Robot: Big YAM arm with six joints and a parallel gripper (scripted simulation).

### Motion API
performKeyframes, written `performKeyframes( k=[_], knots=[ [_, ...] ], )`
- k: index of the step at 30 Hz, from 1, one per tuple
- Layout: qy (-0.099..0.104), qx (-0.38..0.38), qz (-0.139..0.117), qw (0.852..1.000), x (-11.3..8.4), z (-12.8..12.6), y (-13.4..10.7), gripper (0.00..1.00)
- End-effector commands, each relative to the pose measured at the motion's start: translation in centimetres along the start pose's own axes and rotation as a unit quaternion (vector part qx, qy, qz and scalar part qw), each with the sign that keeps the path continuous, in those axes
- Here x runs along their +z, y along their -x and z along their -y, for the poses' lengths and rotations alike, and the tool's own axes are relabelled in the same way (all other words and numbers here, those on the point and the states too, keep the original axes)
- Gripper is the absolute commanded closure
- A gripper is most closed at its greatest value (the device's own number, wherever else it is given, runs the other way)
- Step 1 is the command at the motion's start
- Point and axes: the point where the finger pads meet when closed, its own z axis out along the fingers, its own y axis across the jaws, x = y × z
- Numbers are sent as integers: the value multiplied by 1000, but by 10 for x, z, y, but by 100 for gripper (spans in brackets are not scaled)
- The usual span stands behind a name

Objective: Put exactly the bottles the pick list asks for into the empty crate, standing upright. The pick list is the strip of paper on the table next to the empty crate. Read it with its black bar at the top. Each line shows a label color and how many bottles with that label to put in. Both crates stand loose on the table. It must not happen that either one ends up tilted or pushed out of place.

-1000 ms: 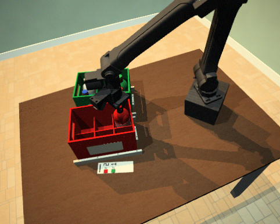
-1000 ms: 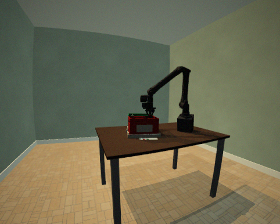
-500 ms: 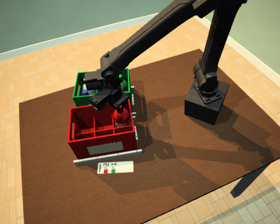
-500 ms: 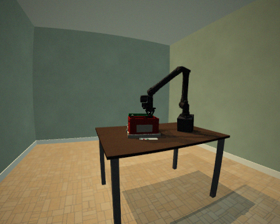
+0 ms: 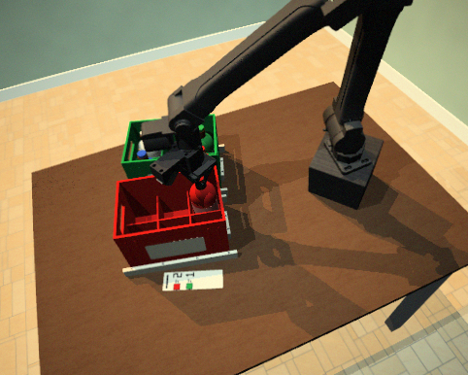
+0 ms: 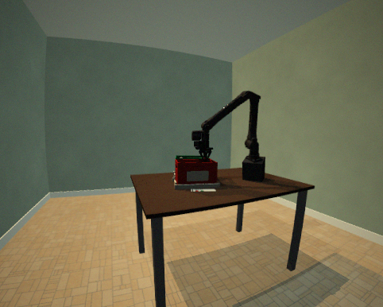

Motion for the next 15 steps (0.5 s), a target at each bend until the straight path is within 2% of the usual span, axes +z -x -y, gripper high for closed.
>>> performKeyframes(
  k=[1, 15],
  knots=[
    [-20, -5, 23, 1000, -22, 13, 28, 100],
    [-19, -5, 22, 1000, -24, 14, 28, 100]
  ],
)
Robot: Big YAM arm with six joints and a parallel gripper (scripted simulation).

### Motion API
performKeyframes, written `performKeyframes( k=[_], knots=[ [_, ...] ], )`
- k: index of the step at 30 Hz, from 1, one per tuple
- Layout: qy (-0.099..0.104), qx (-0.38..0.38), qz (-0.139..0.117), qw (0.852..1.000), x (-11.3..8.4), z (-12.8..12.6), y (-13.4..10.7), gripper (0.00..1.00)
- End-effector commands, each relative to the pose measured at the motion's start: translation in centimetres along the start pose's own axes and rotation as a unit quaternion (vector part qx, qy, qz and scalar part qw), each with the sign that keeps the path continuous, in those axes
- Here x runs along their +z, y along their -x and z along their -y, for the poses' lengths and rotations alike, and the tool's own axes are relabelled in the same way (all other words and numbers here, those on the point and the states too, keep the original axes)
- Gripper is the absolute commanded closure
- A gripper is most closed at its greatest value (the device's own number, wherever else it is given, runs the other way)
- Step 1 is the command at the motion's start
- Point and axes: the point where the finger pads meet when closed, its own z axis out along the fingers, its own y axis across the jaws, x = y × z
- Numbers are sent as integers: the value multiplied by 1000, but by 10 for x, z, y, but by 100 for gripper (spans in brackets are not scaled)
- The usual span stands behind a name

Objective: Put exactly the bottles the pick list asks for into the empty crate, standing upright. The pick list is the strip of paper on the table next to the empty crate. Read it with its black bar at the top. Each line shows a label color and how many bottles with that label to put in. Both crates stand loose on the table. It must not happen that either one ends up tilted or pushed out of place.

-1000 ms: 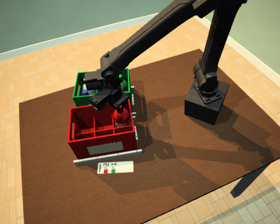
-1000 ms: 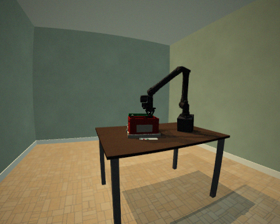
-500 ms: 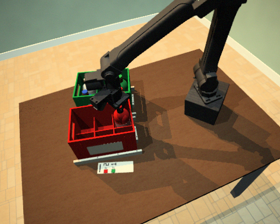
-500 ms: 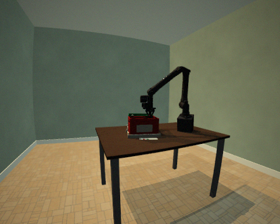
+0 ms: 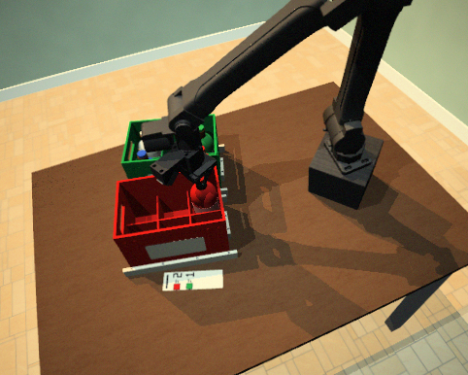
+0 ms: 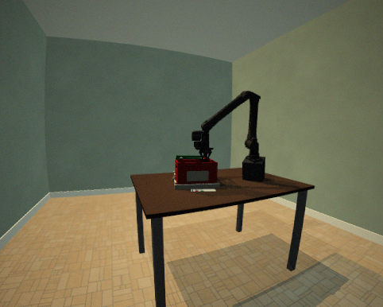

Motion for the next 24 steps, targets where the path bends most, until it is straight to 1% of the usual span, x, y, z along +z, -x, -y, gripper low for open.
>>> performKeyframes(
  k=[1, 24],
  knots=[
    [-21, -5, 25, 999, -25, 15, 29, 100],
    [-22, -4, 24, 999, -28, 22, 28, 100]
  ],
)
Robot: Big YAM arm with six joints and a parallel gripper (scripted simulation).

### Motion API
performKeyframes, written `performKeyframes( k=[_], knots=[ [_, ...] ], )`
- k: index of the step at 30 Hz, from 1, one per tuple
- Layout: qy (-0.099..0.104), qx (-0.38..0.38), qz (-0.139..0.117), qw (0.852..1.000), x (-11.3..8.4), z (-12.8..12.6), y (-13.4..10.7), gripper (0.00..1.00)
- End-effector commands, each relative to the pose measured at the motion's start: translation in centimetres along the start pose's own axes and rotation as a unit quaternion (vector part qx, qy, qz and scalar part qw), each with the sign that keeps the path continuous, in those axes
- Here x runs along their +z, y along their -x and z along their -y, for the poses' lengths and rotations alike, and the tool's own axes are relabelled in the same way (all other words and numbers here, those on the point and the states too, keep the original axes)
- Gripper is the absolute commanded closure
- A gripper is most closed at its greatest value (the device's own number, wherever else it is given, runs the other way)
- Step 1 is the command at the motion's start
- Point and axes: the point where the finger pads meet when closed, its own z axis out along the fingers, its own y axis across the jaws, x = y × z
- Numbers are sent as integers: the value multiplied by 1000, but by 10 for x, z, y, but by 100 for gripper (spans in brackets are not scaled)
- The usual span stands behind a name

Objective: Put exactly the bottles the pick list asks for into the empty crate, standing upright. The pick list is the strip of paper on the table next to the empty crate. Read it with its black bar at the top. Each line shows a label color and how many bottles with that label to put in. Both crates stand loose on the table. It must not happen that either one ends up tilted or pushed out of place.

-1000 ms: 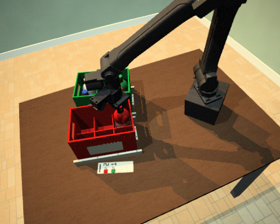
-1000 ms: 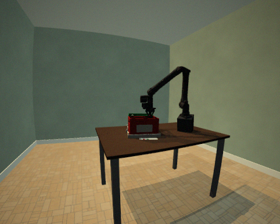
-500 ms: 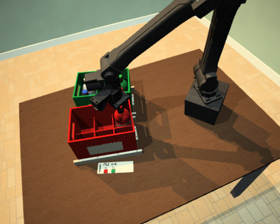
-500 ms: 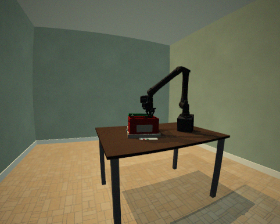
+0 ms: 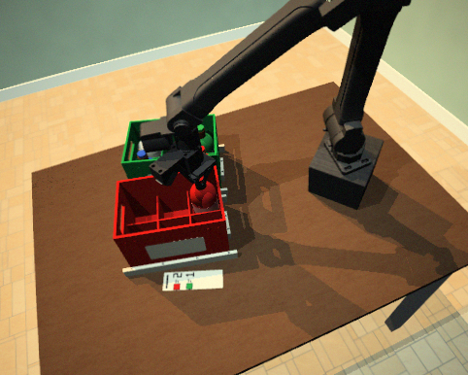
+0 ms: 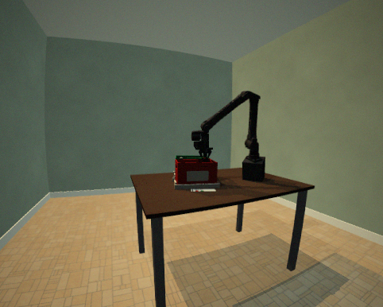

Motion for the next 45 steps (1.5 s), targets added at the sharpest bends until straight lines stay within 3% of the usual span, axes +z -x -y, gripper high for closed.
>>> performKeyframes(
  k=[1, 19, 24, 45],
  knots=[
    [-24, -5, 26, 999, -27, 21, 27, 100],
    [-25, -5, 27, 999, -29, 25, 26, 100],
    [-33, -6, 36, 999, -28, 28, 31, 100],
    [-28, -7, 33, 999, -13, 21, 35, 100]
  ],
)
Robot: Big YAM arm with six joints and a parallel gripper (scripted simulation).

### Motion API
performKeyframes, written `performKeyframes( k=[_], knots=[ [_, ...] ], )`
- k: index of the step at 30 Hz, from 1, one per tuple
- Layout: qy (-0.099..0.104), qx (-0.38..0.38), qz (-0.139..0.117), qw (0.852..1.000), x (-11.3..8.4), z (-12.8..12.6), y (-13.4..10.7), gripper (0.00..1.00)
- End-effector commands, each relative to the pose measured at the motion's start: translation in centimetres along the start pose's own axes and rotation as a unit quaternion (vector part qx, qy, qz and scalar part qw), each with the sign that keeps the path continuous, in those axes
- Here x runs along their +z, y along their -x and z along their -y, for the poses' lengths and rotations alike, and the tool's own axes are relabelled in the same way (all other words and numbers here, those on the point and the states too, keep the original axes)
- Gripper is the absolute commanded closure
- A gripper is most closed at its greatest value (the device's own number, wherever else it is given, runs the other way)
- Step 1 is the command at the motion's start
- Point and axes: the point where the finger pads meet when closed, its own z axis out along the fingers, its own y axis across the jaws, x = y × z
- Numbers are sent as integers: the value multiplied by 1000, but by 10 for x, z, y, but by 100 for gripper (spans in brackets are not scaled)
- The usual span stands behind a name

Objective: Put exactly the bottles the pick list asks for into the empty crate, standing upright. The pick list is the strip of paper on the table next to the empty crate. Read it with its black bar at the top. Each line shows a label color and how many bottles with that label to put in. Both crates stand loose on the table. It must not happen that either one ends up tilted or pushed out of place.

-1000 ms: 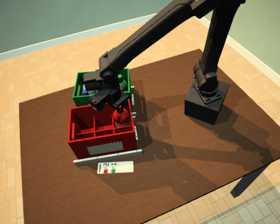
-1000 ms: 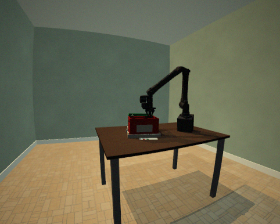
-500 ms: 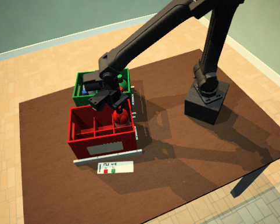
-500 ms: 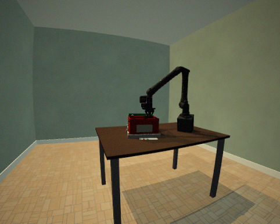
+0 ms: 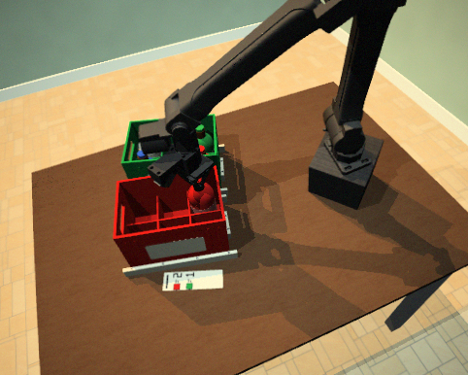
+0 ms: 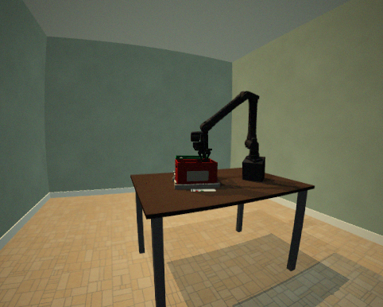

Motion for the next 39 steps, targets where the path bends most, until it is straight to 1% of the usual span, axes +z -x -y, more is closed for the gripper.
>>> performKeyframes(
  k=[1, 4, 7, 11, 15, 18, 24, 28, 30, 32, 36, 38, 39],
  knots=[
    [-25, -6, 29, 999, -17, 16, 32, 100],
    [-29, -9, 35, 999, -22, 16, 34, 100],
    [-30, -8, 35, 999, -22, 16, 34, 100],
    [-25, -7, 30, 999, -14, 16, 32, 100],
    [-29, -8, 34, 999, -17, 16, 34, 100],
    [-25, -7, 29, 999, -10, 16, 32, 100],
    [-30, -8, 35, 999, -14, 16, 34, 100],
    [-26, -7, 30, 999, -7, 16, 32, 100],
    [-26, -8, 31, 999, -7, 15, 33, 100],
    [-26, -7, 31, 999, -6, 14, 30, 100],
    [-19, -6, 22, 1000, 4, 10, 23, 100],
    [-17, -5, 20, 1000, 6, 6, 18, 100],
    [-22, -6, 26, 999, 0, 8, 22, 100]
  ],
)
